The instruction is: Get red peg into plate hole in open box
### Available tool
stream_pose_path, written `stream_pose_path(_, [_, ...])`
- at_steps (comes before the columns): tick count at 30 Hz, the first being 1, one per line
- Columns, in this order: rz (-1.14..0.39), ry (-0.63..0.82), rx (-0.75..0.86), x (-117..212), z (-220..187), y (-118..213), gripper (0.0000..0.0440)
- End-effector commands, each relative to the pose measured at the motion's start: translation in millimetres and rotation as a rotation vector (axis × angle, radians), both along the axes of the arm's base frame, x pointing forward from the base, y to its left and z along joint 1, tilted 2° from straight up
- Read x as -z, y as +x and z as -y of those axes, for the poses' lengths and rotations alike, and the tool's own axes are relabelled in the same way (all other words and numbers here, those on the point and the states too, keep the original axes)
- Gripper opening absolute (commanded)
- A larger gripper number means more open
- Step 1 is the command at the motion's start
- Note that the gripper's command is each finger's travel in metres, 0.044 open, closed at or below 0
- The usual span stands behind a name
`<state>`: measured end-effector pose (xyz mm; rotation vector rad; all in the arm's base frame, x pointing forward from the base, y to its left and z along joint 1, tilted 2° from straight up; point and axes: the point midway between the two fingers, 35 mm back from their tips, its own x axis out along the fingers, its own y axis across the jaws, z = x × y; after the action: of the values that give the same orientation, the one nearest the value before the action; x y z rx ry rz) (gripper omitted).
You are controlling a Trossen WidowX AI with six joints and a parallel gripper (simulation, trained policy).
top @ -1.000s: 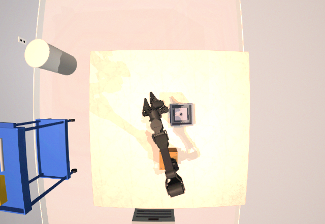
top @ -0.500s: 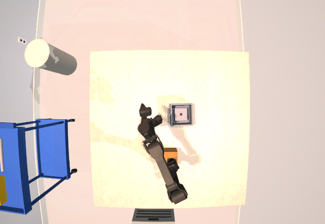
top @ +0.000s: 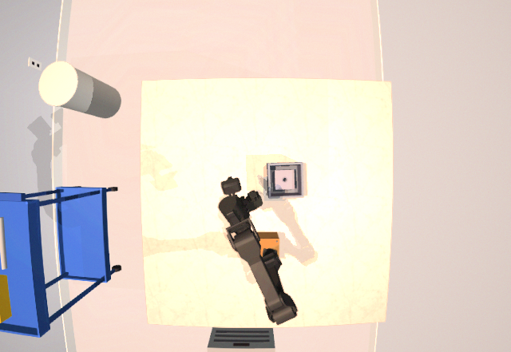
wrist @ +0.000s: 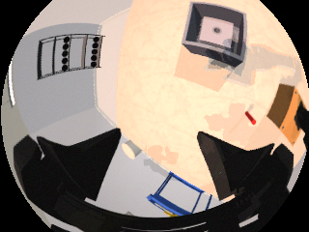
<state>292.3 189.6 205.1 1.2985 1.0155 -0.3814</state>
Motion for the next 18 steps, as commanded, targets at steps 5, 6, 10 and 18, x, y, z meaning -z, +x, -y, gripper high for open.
stream_pose_path(5, [-0.053,-0.08,-0.033,-1,17,-14,0.044])
stream_pose_path(6, [-0.061,-0.089,-0.037,-1,18,-16,0.044])
stream_pose_path(10, [-0.095,-0.119,-0.05,1,25,-23,0.044])
stream_pose_path(18, [-0.162,-0.166,-0.069,7,35,-34,0.044])
